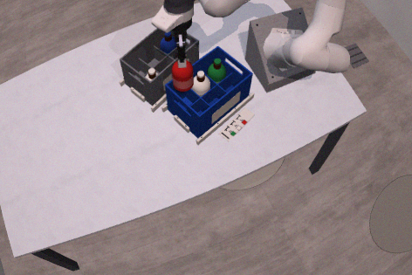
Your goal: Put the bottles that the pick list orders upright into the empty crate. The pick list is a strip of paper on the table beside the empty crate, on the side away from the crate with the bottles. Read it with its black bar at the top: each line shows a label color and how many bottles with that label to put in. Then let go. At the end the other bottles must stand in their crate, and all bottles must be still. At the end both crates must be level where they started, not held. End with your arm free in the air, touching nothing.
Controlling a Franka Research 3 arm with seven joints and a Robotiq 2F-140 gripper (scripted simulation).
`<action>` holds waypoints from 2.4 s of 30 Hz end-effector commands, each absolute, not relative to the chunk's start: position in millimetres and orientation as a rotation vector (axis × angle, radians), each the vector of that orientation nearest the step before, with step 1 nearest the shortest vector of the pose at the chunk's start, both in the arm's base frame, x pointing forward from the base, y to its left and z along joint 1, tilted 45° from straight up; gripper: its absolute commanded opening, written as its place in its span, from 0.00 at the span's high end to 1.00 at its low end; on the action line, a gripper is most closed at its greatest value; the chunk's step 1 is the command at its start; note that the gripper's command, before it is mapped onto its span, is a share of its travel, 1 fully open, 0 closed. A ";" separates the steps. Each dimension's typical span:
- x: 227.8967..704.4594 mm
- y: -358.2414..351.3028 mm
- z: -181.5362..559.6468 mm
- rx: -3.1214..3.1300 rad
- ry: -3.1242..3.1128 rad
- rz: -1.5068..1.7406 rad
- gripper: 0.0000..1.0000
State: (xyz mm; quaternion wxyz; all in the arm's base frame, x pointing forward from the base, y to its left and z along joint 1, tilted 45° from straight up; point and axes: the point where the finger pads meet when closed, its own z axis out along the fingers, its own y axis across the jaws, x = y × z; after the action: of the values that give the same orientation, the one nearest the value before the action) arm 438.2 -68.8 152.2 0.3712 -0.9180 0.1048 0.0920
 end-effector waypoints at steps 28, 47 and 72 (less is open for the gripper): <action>441.5 -73.0 152.7 -2.352 0.287 0.228 1.00; 441.5 -73.2 152.5 -2.352 0.287 0.228 1.00; 440.6 -58.6 137.4 -2.352 0.287 0.228 1.00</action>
State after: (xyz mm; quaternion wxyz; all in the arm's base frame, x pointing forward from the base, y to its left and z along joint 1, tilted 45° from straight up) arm 436.4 -56.7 138.4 0.3724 -0.9173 0.1046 0.0940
